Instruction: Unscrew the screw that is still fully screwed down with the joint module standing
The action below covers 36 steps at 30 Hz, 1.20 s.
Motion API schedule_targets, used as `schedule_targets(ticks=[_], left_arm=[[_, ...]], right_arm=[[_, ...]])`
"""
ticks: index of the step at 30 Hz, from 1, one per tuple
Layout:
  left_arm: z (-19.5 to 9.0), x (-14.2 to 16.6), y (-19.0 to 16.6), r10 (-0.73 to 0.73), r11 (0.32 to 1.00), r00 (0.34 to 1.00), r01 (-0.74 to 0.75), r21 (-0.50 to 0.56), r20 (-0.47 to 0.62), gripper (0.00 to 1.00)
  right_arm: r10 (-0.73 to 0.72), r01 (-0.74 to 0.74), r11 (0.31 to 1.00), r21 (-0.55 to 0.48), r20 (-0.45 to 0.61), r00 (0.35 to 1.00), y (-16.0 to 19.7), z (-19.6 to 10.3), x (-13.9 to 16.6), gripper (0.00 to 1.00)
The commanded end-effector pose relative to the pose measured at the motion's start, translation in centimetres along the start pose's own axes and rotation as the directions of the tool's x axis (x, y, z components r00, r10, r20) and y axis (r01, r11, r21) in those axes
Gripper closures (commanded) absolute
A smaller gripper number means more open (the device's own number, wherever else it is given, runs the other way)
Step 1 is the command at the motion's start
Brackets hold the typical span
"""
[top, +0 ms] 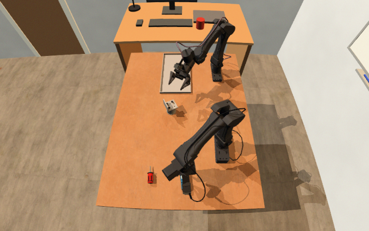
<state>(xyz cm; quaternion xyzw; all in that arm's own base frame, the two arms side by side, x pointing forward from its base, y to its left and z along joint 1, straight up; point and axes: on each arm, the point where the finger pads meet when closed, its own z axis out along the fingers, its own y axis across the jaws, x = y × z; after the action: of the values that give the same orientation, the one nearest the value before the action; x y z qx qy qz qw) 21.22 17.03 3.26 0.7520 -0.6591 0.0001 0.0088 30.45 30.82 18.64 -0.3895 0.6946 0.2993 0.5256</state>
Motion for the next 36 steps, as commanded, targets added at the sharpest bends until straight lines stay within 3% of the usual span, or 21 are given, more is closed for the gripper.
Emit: schedule_targets(ticks=[1, 11, 36], left_arm=[[-1.8, -1.0, -0.9, -0.006, 0.999, 0.999, 0.005, 0.042, 0.04, 0.35], [-1.8, -1.0, -0.9, -0.006, 0.999, 0.999, 0.005, 0.042, 0.04, 0.35], [-1.8, -1.0, -0.9, -0.006, 0.999, 0.999, 0.005, 0.042, 0.04, 0.35]], right_arm=[[0.017, -0.017, 1.0, 0.01, -0.005, 1.0, 0.1, 0.5, -1.4, 0.14], [0.12, -0.114, 0.991, 0.068, -0.087, 0.989, 0.2, 2.8, -2.0, 0.14], [0.243, -0.21, 0.96, 0.184, -0.182, 0.953, 1.2, 4.6, -3.7, 0.14]])
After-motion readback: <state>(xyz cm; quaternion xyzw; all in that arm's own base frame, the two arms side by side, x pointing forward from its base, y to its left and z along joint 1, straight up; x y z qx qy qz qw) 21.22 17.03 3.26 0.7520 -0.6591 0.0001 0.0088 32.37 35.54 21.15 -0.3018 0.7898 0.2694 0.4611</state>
